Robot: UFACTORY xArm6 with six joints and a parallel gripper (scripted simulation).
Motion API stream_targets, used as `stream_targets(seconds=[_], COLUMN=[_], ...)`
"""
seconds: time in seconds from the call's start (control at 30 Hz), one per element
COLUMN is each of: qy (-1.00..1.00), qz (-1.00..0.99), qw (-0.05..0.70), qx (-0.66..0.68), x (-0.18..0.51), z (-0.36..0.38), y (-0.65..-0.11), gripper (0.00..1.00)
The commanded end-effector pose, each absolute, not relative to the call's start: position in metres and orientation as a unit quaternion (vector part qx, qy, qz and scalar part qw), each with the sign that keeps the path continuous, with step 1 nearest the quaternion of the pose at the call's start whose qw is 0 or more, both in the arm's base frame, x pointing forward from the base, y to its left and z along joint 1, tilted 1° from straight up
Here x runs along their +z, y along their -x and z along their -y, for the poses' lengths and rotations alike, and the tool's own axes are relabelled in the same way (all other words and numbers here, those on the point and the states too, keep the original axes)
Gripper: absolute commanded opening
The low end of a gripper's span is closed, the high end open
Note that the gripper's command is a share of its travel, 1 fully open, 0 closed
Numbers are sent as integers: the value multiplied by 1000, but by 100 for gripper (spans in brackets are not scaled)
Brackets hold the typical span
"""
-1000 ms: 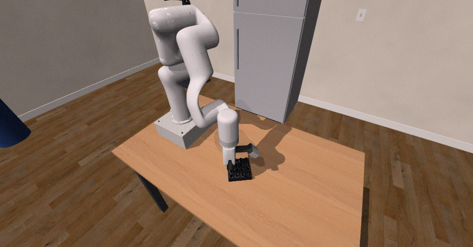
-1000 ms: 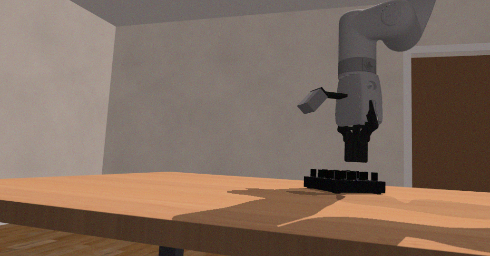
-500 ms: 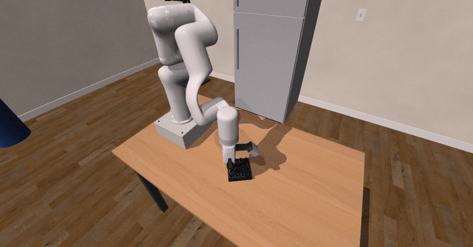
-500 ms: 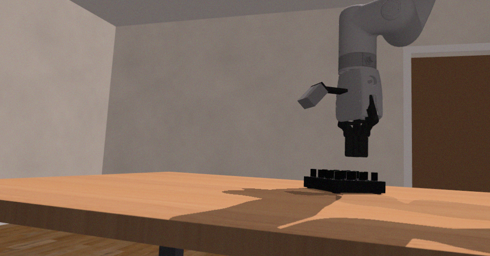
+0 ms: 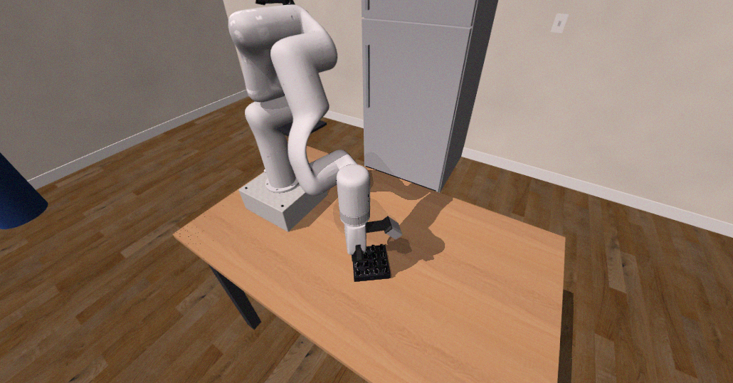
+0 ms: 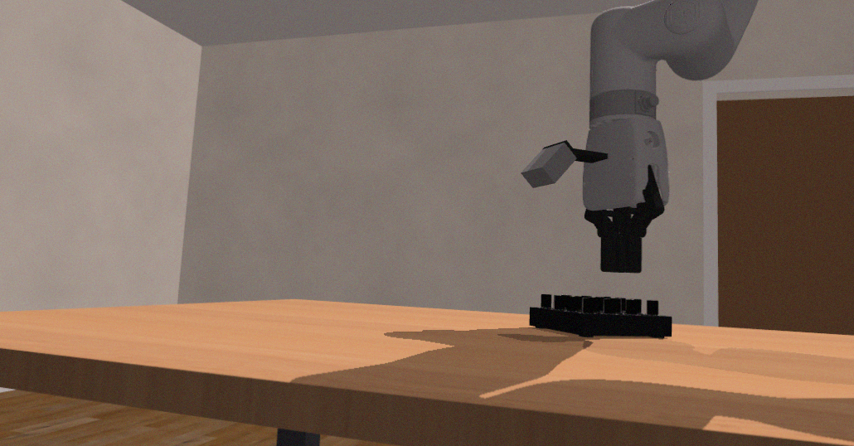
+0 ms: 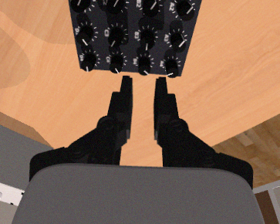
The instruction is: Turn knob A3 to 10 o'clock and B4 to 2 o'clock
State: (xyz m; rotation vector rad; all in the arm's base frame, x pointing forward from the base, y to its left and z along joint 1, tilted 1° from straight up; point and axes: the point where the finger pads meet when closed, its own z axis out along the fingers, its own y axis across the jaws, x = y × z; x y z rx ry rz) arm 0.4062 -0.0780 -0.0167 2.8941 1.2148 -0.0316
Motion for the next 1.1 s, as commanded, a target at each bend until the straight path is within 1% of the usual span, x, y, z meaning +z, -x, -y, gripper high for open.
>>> stream_targets(seconds=[0.0,0.2,0.27,0.33,0.67,0.83,1.07], qy=[-889,-839,-839,-806,-704,-668,-563], qz=[-458,-543,-543,-592,-710,-744,-827], qw=[0,-1,-1,-1,-2,-3,-3], qx=[-7,-7,-7,-7,-7,-7,-6], x=[-14,-11,-11,-10,-7,-6,-3], z=[78,78,78,78,78,78,77], y=[-408,-408,-408,-408,-408,-408,-408], gripper=[19,19,19,19,19,19,19])
